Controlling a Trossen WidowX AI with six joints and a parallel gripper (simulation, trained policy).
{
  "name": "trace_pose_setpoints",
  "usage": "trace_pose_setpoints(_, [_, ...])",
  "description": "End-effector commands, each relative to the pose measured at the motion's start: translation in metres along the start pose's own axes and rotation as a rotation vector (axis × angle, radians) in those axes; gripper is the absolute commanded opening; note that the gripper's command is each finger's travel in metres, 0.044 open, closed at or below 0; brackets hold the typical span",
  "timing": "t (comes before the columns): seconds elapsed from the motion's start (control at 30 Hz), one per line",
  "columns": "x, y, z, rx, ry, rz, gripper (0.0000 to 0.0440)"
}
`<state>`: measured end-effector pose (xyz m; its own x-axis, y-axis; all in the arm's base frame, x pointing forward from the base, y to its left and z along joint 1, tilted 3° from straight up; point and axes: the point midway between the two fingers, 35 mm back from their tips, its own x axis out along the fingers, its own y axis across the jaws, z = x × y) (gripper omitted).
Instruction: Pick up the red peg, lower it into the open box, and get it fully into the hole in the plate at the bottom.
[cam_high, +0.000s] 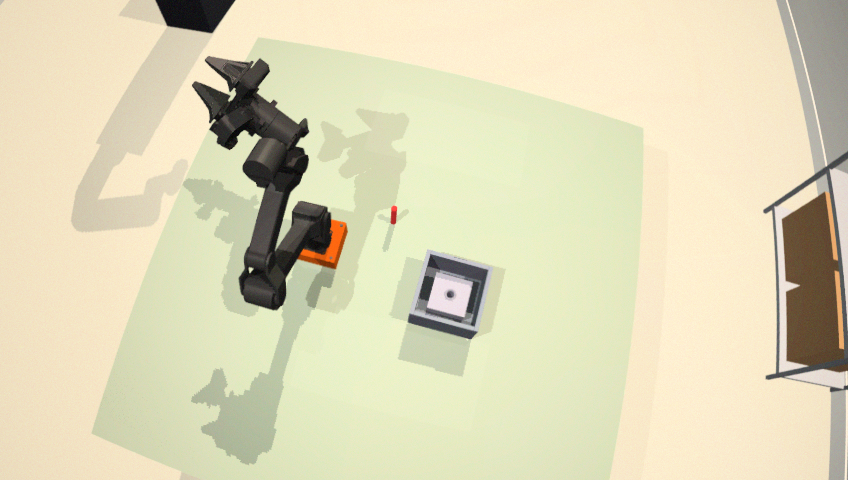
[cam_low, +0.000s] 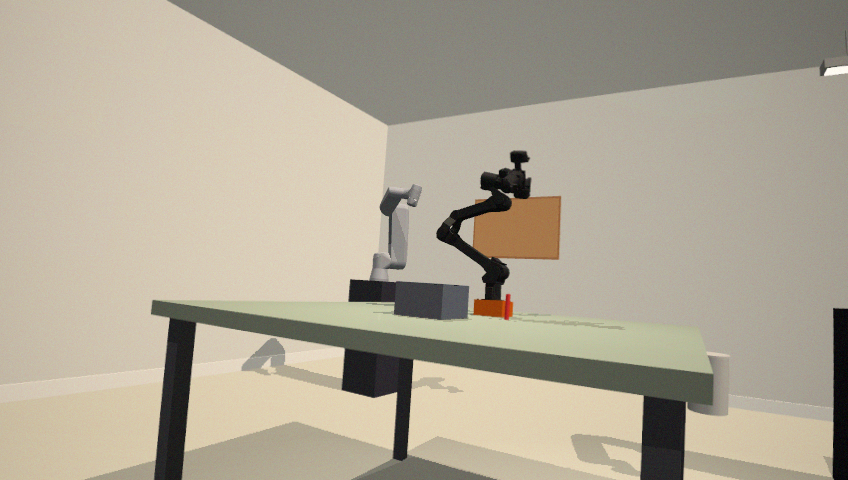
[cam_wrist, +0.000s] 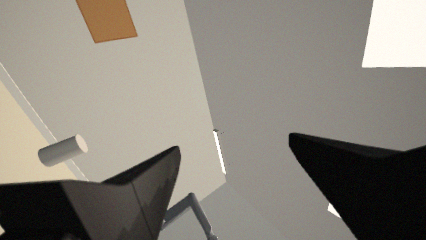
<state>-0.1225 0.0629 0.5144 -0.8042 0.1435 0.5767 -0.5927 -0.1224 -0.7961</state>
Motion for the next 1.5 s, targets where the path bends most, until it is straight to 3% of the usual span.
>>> trace_pose_setpoints(0.0, [-0.001, -0.003, -0.003, 0.013, 0.016, -0.023, 0.0418])
trace_pose_setpoints(0.07, [-0.002, -0.009, -0.013, 0.052, 0.057, -0.063, 0.0440])
trace_pose_setpoints(0.67, [-0.048, -0.042, -0.122, 0.397, 0.455, -0.403, 0.0440])
trace_pose_setpoints(1.47, [-0.190, -0.056, -0.226, 0.720, 0.916, -1.024, 0.0440])
